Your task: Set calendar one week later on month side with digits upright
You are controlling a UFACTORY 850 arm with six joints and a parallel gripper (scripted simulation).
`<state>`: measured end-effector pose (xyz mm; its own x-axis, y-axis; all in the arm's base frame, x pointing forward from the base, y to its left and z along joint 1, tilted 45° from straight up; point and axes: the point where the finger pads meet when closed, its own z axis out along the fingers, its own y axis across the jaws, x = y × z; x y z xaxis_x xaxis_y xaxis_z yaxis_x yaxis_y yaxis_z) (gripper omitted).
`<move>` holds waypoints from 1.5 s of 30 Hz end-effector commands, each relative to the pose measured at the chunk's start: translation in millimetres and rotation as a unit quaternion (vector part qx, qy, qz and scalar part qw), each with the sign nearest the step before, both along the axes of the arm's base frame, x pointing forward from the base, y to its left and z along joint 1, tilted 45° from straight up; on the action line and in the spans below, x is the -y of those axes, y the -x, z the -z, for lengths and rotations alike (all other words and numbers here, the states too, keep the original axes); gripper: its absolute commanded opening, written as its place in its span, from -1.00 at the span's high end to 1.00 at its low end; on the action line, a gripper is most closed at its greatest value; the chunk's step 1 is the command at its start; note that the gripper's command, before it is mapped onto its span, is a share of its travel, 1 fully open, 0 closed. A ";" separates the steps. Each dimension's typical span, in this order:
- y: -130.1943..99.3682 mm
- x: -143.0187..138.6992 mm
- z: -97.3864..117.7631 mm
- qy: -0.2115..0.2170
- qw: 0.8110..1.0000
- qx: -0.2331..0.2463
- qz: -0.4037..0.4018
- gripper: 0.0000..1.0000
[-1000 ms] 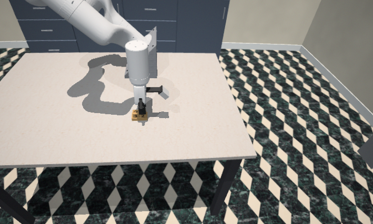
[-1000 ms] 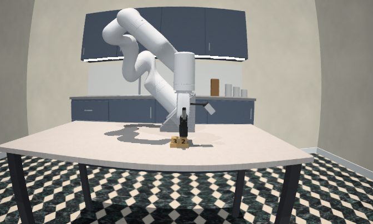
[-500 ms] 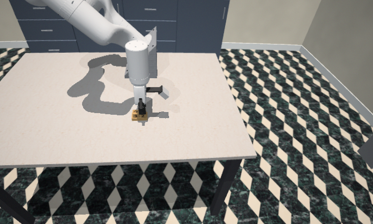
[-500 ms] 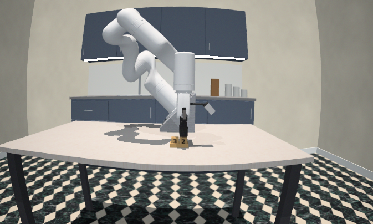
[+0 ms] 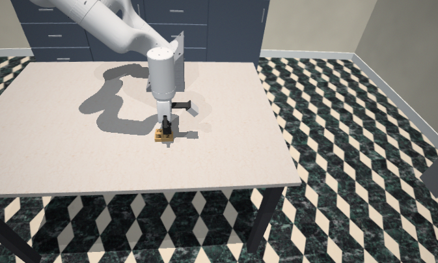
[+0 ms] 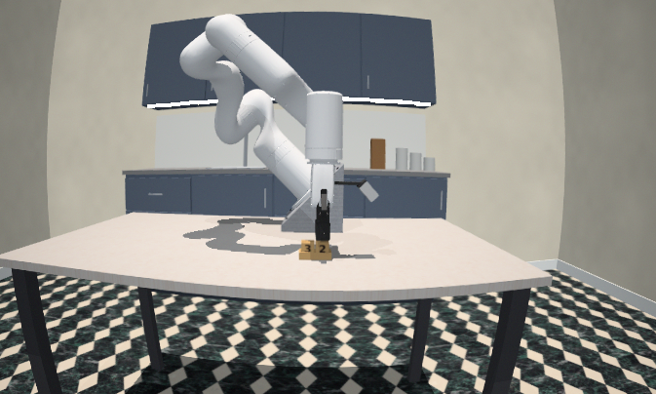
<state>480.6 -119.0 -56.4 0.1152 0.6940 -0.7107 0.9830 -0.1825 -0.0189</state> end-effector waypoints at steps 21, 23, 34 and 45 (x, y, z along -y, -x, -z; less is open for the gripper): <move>1.1 8.7 8.8 0.000 1.000 0.001 0.000 0.05; 1.3 9.8 10.0 0.000 1.000 0.001 0.000 0.05; 2.9 17.7 17.9 0.000 1.000 0.001 0.000 0.05; 2.9 17.8 18.1 0.000 1.000 0.001 0.000 0.05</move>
